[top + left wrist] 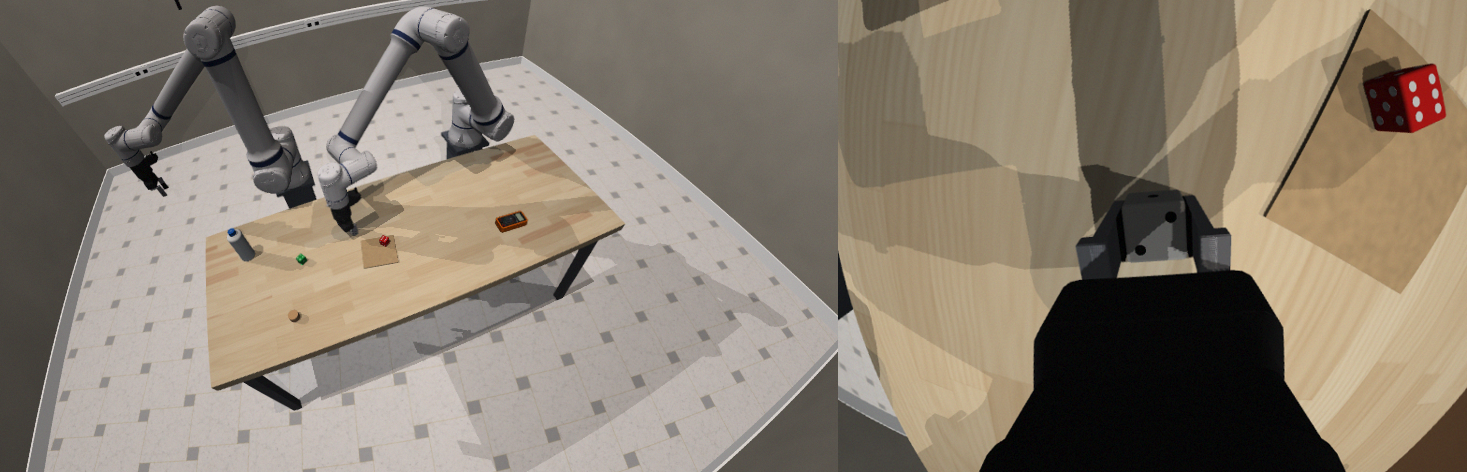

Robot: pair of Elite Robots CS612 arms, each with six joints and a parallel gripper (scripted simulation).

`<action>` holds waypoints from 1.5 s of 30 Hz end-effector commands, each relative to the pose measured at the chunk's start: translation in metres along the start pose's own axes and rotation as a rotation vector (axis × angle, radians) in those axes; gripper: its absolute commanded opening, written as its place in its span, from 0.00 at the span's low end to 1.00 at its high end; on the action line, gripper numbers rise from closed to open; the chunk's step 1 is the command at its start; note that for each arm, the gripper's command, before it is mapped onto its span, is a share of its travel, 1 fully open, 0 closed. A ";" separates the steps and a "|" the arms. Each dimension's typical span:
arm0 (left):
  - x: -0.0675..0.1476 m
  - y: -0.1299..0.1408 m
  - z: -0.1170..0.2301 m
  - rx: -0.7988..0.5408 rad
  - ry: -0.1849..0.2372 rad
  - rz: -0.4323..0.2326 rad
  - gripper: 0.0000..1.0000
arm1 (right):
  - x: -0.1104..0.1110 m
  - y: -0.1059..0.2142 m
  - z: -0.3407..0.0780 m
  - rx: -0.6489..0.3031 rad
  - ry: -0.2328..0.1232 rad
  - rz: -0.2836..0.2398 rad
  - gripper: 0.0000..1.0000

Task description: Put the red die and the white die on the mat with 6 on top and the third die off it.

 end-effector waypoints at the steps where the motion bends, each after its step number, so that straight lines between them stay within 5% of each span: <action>1: 0.001 0.001 0.000 0.000 0.000 -0.002 0.57 | 0.001 0.001 0.000 0.000 -0.001 -0.002 1.00; 9: 0.003 0.001 0.000 0.000 0.000 -0.002 0.57 | 0.001 0.001 0.000 0.000 -0.001 -0.002 1.00; 17: 0.028 0.001 0.000 0.000 0.000 -0.002 0.57 | 0.001 0.001 0.000 0.000 -0.001 -0.002 1.00; 28: 0.098 0.000 0.000 0.000 0.000 -0.002 0.57 | 0.001 0.001 0.000 0.000 -0.001 -0.002 1.00; 41: 0.101 0.001 0.000 0.002 0.000 -0.002 0.57 | 0.001 0.001 0.000 0.000 -0.001 -0.002 1.00; 45: 0.092 0.006 0.001 0.110 0.000 -0.002 0.57 | 0.001 0.001 0.000 0.000 -0.001 -0.002 1.00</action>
Point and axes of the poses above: on each arm, the point where the finger pads meet when closed, its own x axis back along the fingers, its own z axis across the jaws, y = z × x, the point moved 9 cm from there along x, back along the fingers, and after that the axes turned 1 degree about x, right-handed, at the moved point
